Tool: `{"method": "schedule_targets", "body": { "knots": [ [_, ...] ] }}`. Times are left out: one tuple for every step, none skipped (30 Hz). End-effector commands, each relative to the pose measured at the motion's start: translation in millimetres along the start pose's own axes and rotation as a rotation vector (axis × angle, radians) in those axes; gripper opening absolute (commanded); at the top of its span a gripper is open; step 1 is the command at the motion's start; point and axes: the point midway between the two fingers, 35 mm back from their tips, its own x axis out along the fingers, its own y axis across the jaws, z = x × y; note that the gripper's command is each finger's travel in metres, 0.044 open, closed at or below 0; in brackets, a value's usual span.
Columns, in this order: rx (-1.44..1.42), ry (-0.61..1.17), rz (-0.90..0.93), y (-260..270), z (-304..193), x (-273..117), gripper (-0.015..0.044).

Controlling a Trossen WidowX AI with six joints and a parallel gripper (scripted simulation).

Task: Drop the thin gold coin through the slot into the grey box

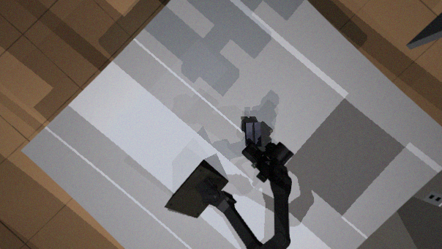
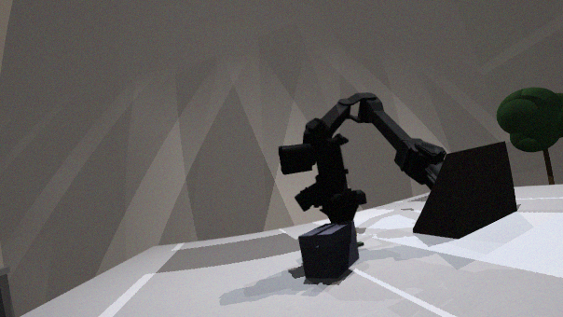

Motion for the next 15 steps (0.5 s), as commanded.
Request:
{"method": "schedule_targets", "body": {
  "knots": [
    [-0.007, 0.005, -0.008, -1.2, -2.4, 8.7, 0.0161],
    [-0.007, 0.005, -0.009, -1.4, -2.6, 10.3, 0.0161],
    [-0.007, 0.005, -0.009, -1.6, -2.8, 11.8, 0.0161],
    [-0.007, 0.005, -0.010, -1.8, -3.1, 13.4, 0.0161],
    [-0.007, 0.005, -0.011, -2.0, -3.3, 14.9, 0.0161],
    [-0.007, 0.005, -0.011, -2.2, -3.5, 16.1, 0.0161],
    [-0.007, 0.005, -0.011, -2.3, -3.6, 16.8, 0.0161],
    [-0.007, 0.005, -0.012, -2.3, -3.6, 17.0, 0.0161],
    [-0.007, 0.005, -0.012, -2.3, -3.6, 17.0, 0.0134],
    [-0.007, 0.005, -0.012, -2.3, -3.6, 17.0, 0.0108],
    [-0.007, 0.005, -0.012, -2.3, -3.6, 17.0, 0.0082],
    [-0.007, 0.005, -0.012, -2.3, -3.6, 17.0, 0.0056],
    [-0.007, 0.005, -0.012, -2.3, -3.6, 17.0, 0.0029],
    [-0.007, 0.005, -0.012, -2.3, -3.6, 17.0, 0.0003],
    [-0.007, 0.005, -0.012, -2.3, -3.6, 17.0, 0.0000]
  ]
}}
